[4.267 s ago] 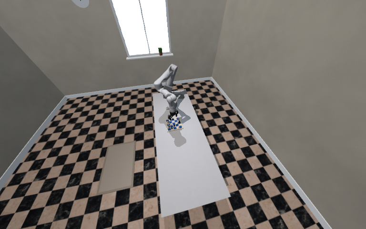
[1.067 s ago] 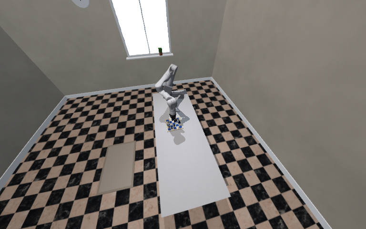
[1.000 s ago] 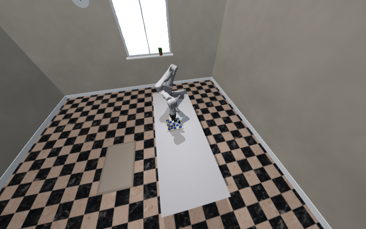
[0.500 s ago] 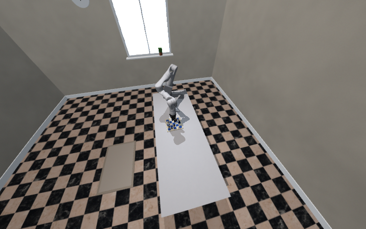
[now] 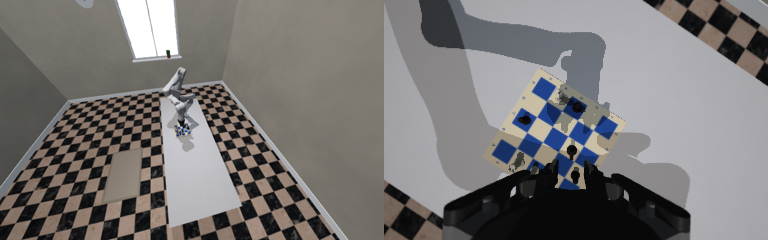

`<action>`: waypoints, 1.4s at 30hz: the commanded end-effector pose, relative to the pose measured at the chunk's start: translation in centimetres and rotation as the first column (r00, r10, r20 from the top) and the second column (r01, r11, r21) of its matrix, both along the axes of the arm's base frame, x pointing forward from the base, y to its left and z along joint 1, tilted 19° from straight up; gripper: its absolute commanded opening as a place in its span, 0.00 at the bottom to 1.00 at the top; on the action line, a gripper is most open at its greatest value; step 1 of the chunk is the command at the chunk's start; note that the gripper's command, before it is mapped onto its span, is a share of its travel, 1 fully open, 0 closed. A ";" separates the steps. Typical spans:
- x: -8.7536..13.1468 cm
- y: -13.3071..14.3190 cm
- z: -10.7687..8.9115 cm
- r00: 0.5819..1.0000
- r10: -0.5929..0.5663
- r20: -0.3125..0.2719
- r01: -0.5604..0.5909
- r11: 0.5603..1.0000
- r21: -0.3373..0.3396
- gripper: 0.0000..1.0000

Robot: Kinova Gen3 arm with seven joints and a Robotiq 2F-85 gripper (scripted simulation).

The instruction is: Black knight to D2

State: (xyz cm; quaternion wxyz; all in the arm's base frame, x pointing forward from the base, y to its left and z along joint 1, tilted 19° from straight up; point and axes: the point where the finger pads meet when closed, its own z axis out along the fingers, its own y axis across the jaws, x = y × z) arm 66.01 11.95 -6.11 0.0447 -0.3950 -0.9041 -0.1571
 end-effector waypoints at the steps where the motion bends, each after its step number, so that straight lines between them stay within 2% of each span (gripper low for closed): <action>1: 0.0 0.0 0.0 1.000 0.000 0.001 0.000 1.000 0.000 0.37; 42: 0.1 1.5 -4.3 1.000 -0.001 0.001 0.001 1.000 0.000 0.37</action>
